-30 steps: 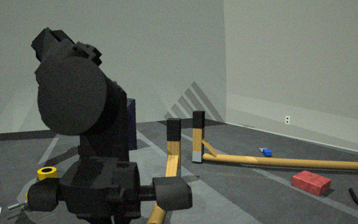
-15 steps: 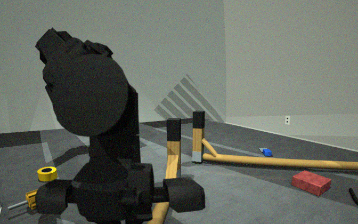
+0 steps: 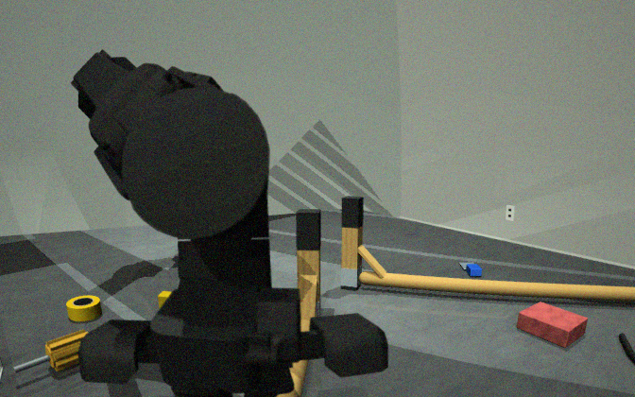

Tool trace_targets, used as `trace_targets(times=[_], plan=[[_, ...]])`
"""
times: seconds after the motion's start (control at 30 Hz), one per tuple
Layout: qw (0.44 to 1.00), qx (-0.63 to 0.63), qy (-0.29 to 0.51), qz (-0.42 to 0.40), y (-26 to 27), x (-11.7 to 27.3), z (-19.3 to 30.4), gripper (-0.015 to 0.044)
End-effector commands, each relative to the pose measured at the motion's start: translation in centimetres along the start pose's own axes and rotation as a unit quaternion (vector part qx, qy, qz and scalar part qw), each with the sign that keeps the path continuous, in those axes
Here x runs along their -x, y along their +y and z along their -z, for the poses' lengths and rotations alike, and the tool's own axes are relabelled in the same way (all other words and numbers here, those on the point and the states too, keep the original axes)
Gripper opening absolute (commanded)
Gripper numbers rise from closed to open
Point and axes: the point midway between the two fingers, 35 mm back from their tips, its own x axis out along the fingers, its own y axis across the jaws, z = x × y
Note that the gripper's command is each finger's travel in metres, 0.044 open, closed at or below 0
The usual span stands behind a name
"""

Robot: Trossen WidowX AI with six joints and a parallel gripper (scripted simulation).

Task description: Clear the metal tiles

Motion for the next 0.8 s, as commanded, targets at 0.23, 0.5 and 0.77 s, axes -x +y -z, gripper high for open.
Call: trace_targets(times=[0.23,0.5,0.77], plan=[[1.000,-0.004,-0.003,0.000,1.2,-0.1,-0.3,0.0000],[1.000,-0.005,-0.004,0.000,1.9,-0.1,-0.5,0.0000],[1.000,-0.007,-0.005,0.000,2.7,-0.2,-0.6,0.0000]])
